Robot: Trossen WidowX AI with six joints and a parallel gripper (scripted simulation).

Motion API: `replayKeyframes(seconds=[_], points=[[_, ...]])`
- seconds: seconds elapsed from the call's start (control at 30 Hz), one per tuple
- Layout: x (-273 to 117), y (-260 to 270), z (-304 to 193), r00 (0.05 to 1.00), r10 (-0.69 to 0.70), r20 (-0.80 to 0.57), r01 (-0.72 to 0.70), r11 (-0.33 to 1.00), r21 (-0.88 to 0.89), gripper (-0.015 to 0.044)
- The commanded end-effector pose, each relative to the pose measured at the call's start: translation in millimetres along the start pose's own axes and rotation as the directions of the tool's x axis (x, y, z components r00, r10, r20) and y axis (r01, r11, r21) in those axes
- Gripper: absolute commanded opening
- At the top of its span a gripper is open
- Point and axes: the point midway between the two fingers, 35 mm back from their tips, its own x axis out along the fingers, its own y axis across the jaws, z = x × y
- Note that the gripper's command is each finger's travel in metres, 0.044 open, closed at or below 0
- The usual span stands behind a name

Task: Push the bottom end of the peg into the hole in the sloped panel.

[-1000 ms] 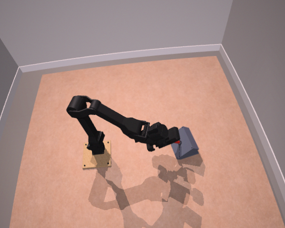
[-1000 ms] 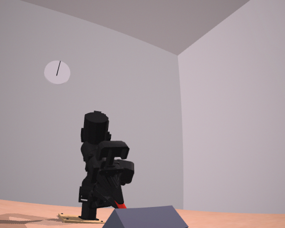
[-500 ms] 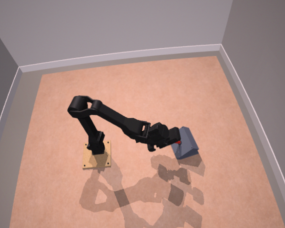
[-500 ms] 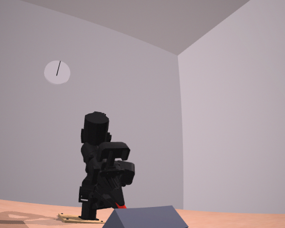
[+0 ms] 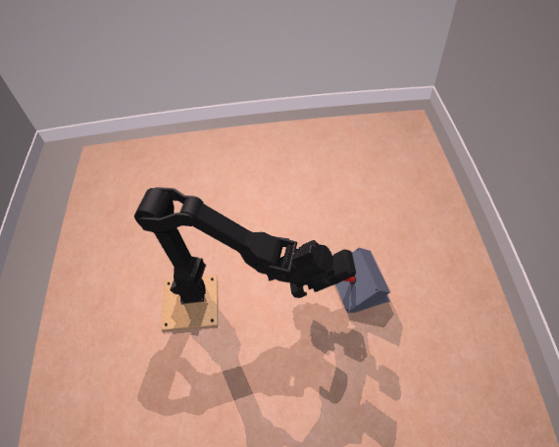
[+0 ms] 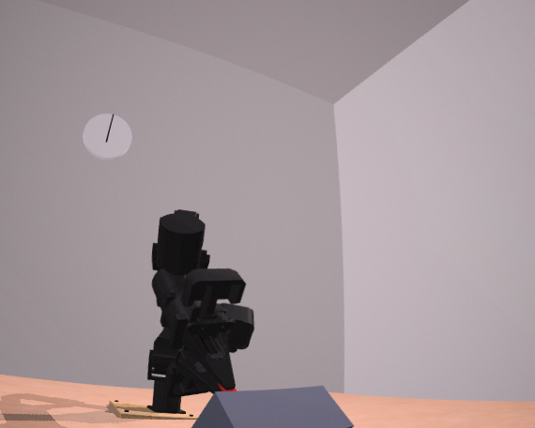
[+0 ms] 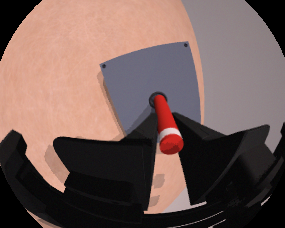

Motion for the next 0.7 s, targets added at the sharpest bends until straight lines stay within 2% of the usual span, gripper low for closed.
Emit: replayKeyframes(seconds=[0.0, 0.67], points=[[2.9, 1.3, -1.0, 1.000, 0.005, -0.003, -0.005, 1.000, 0.006, 0.0000], [10.6, -0.4, -1.0, 1.000, 0.004, -0.003, -0.004, 1.000, 0.006, 0.0000]])
